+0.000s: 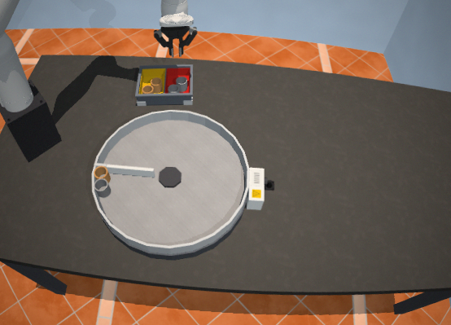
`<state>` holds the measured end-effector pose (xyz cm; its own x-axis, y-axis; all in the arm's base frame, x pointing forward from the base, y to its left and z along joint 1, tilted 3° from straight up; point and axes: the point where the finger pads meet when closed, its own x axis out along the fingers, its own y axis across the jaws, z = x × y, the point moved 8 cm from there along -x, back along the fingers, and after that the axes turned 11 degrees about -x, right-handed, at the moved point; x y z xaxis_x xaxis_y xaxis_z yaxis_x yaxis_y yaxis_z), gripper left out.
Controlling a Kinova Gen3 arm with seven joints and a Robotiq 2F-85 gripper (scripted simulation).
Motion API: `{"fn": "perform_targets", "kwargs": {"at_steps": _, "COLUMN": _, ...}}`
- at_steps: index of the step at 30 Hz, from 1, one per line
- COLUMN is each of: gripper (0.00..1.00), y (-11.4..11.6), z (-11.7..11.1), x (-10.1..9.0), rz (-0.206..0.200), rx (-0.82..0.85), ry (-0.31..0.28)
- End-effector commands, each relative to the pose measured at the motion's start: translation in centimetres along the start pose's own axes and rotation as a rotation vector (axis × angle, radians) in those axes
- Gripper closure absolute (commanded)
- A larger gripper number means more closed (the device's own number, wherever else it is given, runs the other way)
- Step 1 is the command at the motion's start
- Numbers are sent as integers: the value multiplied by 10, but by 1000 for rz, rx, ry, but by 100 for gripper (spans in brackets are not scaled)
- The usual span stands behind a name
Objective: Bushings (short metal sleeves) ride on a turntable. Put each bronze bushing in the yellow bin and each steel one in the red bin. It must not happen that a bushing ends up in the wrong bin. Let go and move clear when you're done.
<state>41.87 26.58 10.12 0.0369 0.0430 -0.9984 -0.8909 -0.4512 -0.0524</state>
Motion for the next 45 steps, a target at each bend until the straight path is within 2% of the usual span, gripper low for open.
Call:
{"fn": "perform_targets", "kwargs": {"at_steps": 1, "gripper": 82, "y": 6, "z": -8, "x": 0, "rz": -2, "rx": 69, "ry": -1}}
{"fn": "perform_targets", "kwargs": {"at_steps": 2, "gripper": 82, "y": 13, "z": -15, "x": 0, "rz": -2, "rx": 138, "ry": -1}}
{"fn": "perform_targets", "kwargs": {"at_steps": 4, "gripper": 82, "y": 13, "z": -15, "x": 0, "rz": -2, "rx": 138, "ry": -1}}
{"fn": "perform_targets", "kwargs": {"at_steps": 7, "gripper": 82, "y": 32, "z": -39, "x": 1, "rz": -1, "rx": 344, "ry": -1}}
{"fn": "perform_targets", "kwargs": {"at_steps": 10, "gripper": 82, "y": 32, "z": -39, "x": 1, "rz": -1, "rx": 344, "ry": -1}}
{"fn": "perform_targets", "kwargs": {"at_steps": 14, "gripper": 82, "y": 58, "z": -69, "x": 3, "rz": -1, "rx": 618, "ry": -1}}
{"fn": "perform_targets", "kwargs": {"at_steps": 15, "gripper": 82, "y": 58, "z": -69, "x": 3, "rz": -1, "rx": 619, "ry": -1}}
{"fn": "perform_targets", "kwargs": {"at_steps": 16, "gripper": 82, "y": 65, "z": -77, "x": 3, "rz": -1, "rx": 688, "ry": -2}}
{"fn": "perform_targets", "kwargs": {"at_steps": 21, "gripper": 82, "y": 65, "z": -77, "x": 3, "rz": -1, "rx": 688, "ry": -2}}
{"fn": "perform_targets", "kwargs": {"at_steps": 25, "gripper": 82, "y": 90, "z": -107, "x": 5, "rz": -1, "rx": 960, "ry": -2}}
{"fn": "perform_targets", "kwargs": {"at_steps": 27, "gripper": 82, "y": 97, "z": -116, "x": 5, "rz": -1, "rx": 1032, "ry": -2}}
{"fn": "perform_targets", "kwargs": {"at_steps": 30, "gripper": 82, "y": 97, "z": -116, "x": 5, "rz": -1, "rx": 1032, "ry": -2}}
{"fn": "perform_targets", "kwargs": {"at_steps": 34, "gripper": 82, "y": 122, "z": -145, "x": 7, "rz": -1, "rx": 1297, "ry": -3}}
{"fn": "perform_targets", "kwargs": {"at_steps": 36, "gripper": 82, "y": 130, "z": -154, "x": 7, "rz": 0, "rx": 1376, "ry": -3}}
{"fn": "perform_targets", "kwargs": {"at_steps": 41, "gripper": 82, "y": 130, "z": -154, "x": 7, "rz": 0, "rx": 1376, "ry": -3}}
{"fn": "perform_targets", "kwargs": {"at_steps": 45, "gripper": 82, "y": 155, "z": -183, "x": 9, "rz": 0, "rx": 1640, "ry": -4}}
